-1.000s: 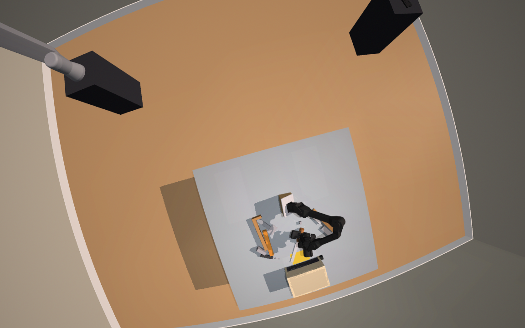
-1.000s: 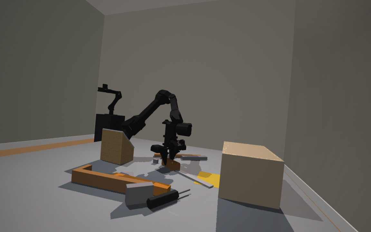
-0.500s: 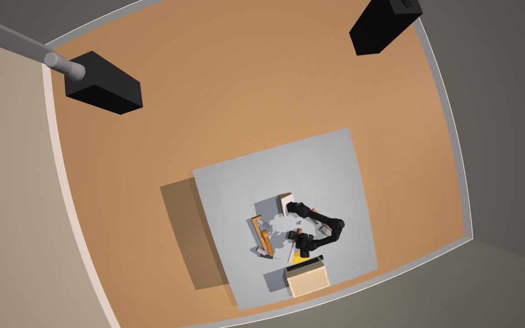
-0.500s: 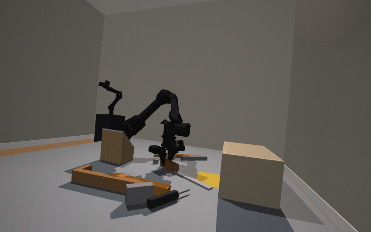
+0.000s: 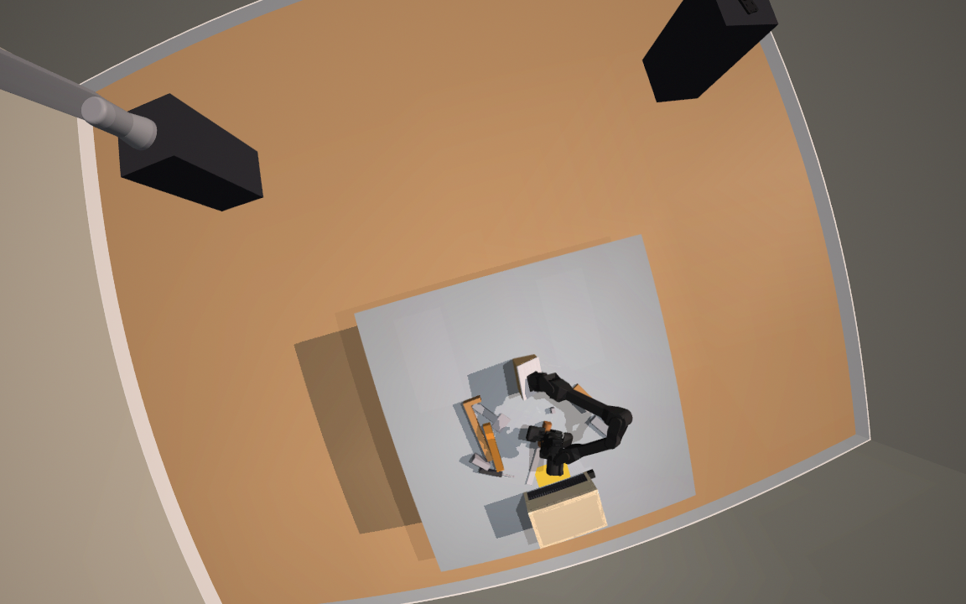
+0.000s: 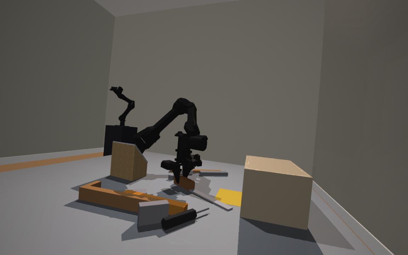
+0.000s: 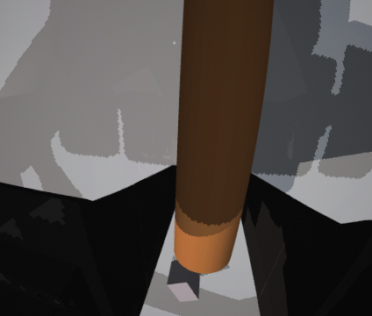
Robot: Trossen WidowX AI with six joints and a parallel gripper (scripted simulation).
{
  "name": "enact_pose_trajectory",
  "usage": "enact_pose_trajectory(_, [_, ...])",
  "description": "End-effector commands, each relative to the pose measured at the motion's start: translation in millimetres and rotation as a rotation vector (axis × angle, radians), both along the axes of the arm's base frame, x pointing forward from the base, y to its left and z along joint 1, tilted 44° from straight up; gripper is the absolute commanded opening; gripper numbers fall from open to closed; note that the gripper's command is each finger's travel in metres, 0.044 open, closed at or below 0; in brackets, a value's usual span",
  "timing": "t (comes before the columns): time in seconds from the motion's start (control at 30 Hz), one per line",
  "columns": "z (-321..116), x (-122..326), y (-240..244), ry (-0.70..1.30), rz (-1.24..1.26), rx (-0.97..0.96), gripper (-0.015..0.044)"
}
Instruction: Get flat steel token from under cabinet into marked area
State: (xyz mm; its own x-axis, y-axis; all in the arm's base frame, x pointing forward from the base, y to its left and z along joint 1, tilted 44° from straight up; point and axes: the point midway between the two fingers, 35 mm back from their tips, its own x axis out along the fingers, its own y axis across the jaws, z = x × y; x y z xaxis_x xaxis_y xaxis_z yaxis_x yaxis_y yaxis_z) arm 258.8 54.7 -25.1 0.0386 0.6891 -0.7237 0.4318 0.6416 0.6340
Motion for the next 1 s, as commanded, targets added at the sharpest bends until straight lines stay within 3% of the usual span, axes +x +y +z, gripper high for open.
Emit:
enact_pose_trajectory(0.0, [-2.6,0.2,-4.1,-0.001,-0.002,-0.004,0.0000])
enact_pose_trajectory(0.97, [-20.9,1.7,-23.9,-0.001,-0.002,-0.006,0.0000])
